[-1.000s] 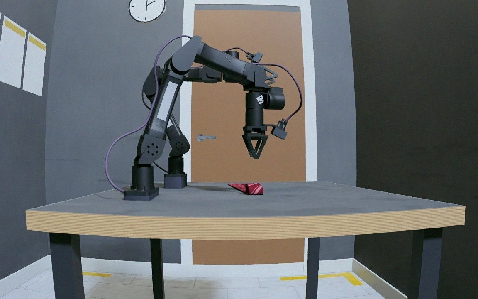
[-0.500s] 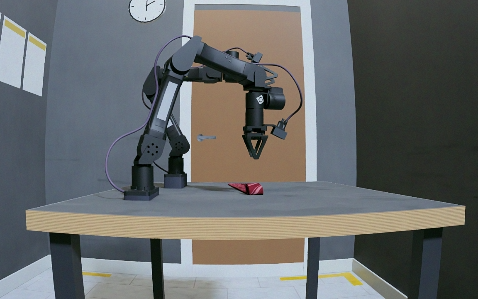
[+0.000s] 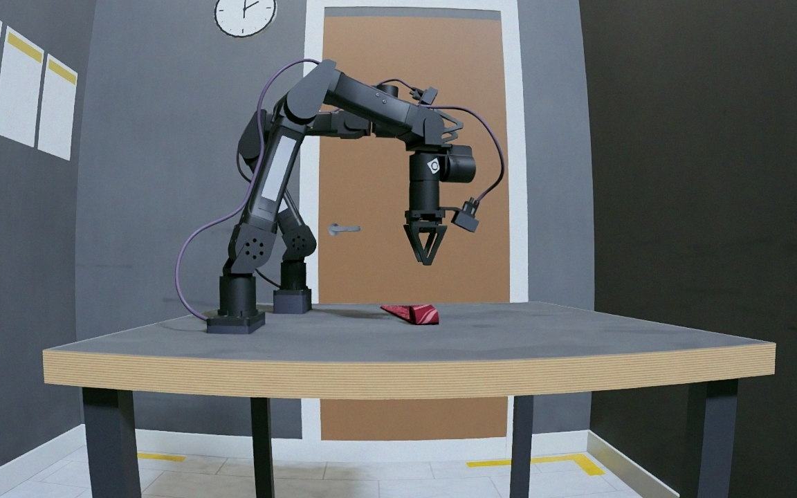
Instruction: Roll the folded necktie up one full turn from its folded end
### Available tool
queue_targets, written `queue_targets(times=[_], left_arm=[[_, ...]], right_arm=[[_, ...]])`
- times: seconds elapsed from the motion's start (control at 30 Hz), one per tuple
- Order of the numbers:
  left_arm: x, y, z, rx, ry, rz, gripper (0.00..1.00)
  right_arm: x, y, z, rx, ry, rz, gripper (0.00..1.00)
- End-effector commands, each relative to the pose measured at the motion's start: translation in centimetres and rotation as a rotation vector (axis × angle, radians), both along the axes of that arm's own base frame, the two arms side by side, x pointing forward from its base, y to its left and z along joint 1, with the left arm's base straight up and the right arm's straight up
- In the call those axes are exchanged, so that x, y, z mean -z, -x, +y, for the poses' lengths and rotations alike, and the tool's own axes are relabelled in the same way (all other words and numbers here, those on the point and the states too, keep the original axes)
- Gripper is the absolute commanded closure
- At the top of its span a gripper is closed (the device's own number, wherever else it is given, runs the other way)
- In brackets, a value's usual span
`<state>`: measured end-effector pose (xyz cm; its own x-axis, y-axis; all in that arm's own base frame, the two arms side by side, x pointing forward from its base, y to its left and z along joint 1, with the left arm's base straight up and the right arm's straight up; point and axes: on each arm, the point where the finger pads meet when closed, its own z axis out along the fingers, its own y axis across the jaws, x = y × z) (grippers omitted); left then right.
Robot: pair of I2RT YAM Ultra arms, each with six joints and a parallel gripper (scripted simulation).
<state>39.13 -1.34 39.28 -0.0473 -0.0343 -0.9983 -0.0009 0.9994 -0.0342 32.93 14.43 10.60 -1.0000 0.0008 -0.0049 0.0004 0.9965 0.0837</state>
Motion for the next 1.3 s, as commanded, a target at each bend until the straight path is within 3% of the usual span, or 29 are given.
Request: queue_targets(times=[0.0, 1.27], left_arm=[[-2.1, 0.1, 0.0, 0.009, 0.012, -0.048, 0.00], [-2.1, 0.1, 0.0, 0.009, 0.012, -0.048, 0.00]], right_arm=[[-0.5, -0.2, 0.0, -0.002, -0.015, -0.025, 0.10], [0.8, -0.1, -2.3, 0.000, 0.065, -0.025, 0.10]])
